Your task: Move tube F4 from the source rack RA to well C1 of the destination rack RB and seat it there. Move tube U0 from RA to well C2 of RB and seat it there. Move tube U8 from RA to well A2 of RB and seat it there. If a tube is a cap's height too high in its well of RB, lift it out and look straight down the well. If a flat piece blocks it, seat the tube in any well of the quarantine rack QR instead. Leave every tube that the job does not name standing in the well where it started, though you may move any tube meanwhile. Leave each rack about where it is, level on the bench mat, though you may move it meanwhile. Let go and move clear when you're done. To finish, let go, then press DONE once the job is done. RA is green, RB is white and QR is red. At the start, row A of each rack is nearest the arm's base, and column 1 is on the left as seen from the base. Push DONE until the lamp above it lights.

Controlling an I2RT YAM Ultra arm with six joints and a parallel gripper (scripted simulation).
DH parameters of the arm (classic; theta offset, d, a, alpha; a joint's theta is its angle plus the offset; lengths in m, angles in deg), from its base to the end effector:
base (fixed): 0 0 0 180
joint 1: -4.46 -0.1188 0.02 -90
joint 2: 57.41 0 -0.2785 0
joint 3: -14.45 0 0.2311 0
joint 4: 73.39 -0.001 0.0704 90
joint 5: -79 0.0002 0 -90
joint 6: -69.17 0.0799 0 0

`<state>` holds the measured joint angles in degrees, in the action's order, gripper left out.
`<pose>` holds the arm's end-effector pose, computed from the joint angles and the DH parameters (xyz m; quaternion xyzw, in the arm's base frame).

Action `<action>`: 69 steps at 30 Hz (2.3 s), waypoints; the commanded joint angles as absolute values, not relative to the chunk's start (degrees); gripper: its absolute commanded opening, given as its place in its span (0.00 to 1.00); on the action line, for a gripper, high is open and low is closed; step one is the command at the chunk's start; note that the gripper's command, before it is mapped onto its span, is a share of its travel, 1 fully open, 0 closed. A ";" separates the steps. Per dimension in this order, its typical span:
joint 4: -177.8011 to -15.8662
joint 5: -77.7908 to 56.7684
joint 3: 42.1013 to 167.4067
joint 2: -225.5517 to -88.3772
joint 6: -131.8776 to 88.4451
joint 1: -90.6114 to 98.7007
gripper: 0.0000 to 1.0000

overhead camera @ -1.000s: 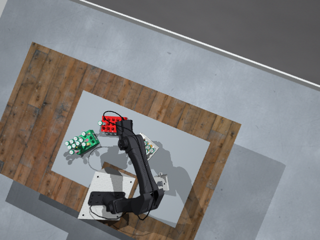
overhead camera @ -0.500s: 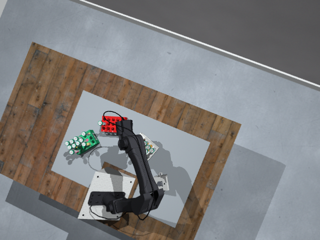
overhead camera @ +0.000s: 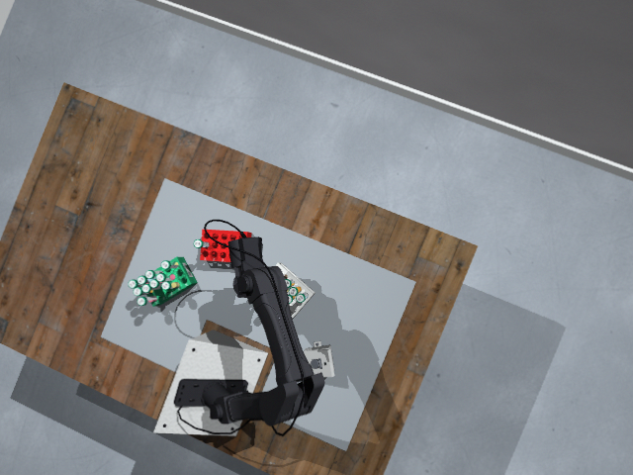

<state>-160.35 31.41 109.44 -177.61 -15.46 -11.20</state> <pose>0.3226 0.0355 0.1413 0.1513 -0.9050 0.3817 0.1115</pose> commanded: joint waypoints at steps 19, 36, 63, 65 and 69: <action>-161.41 30.38 111.47 -176.43 -15.02 -13.22 0.00; -163.16 30.03 112.31 -175.90 -13.90 -14.13 0.00; -164.72 29.75 113.05 -175.73 -12.97 -14.86 0.00; -164.71 29.75 113.04 -175.72 -12.96 -14.87 0.00; -164.71 29.74 113.00 -175.70 -12.96 -14.87 0.00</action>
<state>-163.66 30.95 111.21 -177.59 -13.39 -12.78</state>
